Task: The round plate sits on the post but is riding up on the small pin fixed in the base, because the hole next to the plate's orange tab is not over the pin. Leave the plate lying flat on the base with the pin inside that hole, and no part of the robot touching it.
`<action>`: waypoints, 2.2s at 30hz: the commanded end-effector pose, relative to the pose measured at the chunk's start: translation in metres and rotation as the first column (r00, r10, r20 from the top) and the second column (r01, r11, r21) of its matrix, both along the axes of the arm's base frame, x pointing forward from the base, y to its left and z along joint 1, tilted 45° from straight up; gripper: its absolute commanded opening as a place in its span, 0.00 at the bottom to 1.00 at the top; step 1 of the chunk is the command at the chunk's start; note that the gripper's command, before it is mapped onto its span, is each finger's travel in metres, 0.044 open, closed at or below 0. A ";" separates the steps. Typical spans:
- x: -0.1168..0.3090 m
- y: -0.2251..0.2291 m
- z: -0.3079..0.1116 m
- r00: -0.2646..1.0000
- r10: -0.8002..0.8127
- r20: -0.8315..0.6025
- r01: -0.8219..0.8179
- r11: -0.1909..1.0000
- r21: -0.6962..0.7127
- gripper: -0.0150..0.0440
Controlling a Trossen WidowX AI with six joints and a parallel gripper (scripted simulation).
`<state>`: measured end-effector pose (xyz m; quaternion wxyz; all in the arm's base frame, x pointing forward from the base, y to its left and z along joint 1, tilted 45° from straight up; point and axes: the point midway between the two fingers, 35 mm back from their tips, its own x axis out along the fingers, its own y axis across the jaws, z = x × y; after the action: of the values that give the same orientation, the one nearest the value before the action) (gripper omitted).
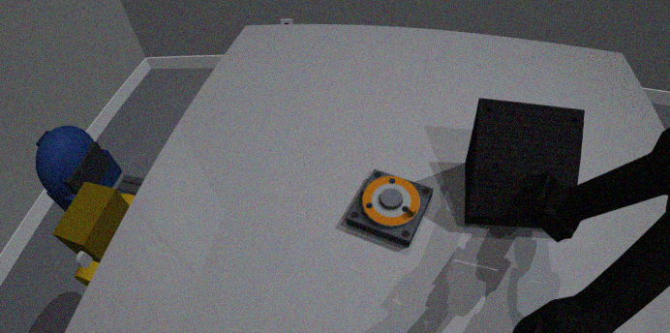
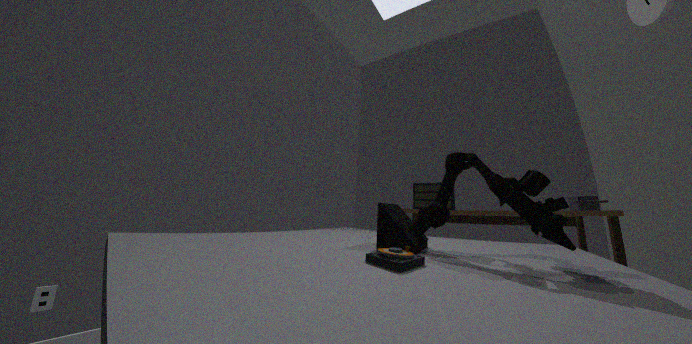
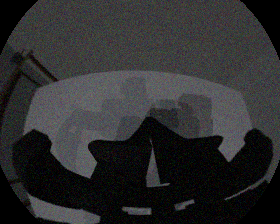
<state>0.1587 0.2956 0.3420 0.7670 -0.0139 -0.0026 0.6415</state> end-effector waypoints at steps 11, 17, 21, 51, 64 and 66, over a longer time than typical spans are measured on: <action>0.145 -0.112 -0.098 0.875 -0.460 -0.153 0.372 0.838 -0.399 0.25; 0.168 -0.176 -0.158 0.720 -0.620 -0.313 0.390 0.734 -0.557 0.25; 0.162 -0.228 -0.207 0.571 -0.694 -0.438 0.322 0.681 -0.658 0.25; 0.069 -0.318 -0.308 -0.076 -0.572 -0.817 0.117 0.808 -0.577 0.25; 0.072 -0.302 -0.316 -0.076 -0.570 -0.818 0.117 0.810 -0.575 0.25; 0.073 -0.300 -0.314 -0.076 -0.570 -0.818 0.117 0.810 -0.575 0.25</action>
<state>0.2293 -0.0080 0.0248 0.6709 0.3017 0.6364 0.2319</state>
